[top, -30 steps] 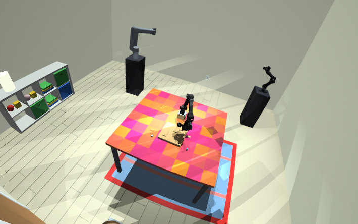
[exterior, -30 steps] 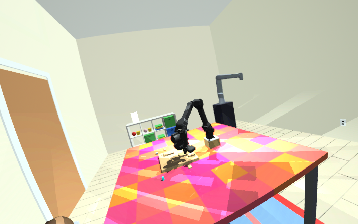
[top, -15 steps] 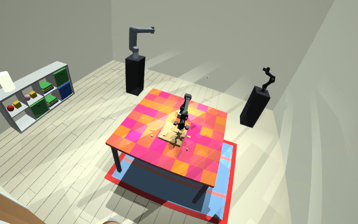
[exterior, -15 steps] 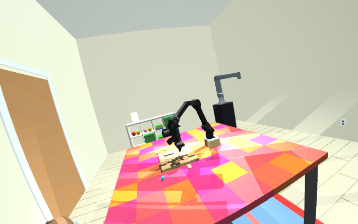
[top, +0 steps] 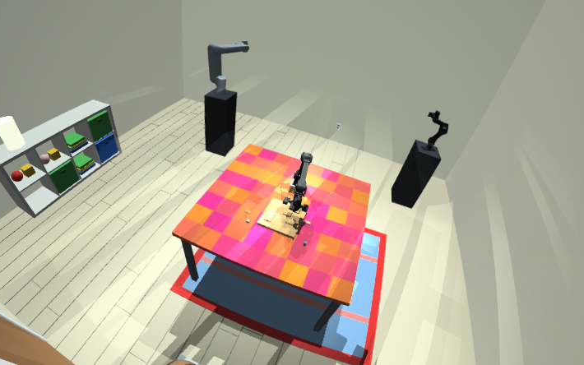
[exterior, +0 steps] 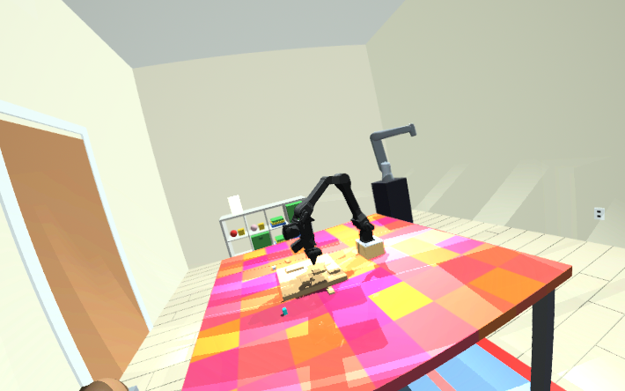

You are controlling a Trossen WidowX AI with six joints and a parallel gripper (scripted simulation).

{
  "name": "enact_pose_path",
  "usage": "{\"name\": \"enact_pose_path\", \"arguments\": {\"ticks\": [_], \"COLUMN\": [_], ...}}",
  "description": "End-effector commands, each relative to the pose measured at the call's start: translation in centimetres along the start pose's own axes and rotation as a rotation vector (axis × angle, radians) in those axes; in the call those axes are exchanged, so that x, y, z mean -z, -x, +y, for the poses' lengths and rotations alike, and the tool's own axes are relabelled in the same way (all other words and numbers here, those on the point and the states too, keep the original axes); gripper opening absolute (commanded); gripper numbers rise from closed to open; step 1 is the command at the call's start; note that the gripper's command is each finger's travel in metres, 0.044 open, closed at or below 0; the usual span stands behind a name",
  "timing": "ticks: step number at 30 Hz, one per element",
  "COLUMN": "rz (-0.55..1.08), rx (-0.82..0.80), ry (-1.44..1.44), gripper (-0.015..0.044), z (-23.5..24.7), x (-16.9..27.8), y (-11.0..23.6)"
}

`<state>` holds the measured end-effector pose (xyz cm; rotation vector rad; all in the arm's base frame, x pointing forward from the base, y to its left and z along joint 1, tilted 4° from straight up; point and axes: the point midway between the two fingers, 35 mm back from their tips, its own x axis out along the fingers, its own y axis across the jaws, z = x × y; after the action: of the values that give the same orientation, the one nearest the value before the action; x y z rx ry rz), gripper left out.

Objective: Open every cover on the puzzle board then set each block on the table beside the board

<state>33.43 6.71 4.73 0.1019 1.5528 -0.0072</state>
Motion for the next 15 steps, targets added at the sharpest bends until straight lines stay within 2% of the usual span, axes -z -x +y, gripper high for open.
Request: {"name": "enact_pose_path", "arguments": {"ticks": [1, 15], "rz": [0.004, 0.004], "rx": [-0.005, -0.005], "ry": [-0.005, -0.005], "gripper": [0.0000, 0.0000], "z": [0.1, 0.1], "x": [0.1, 0.0], "y": [0.0, -1.2]}}
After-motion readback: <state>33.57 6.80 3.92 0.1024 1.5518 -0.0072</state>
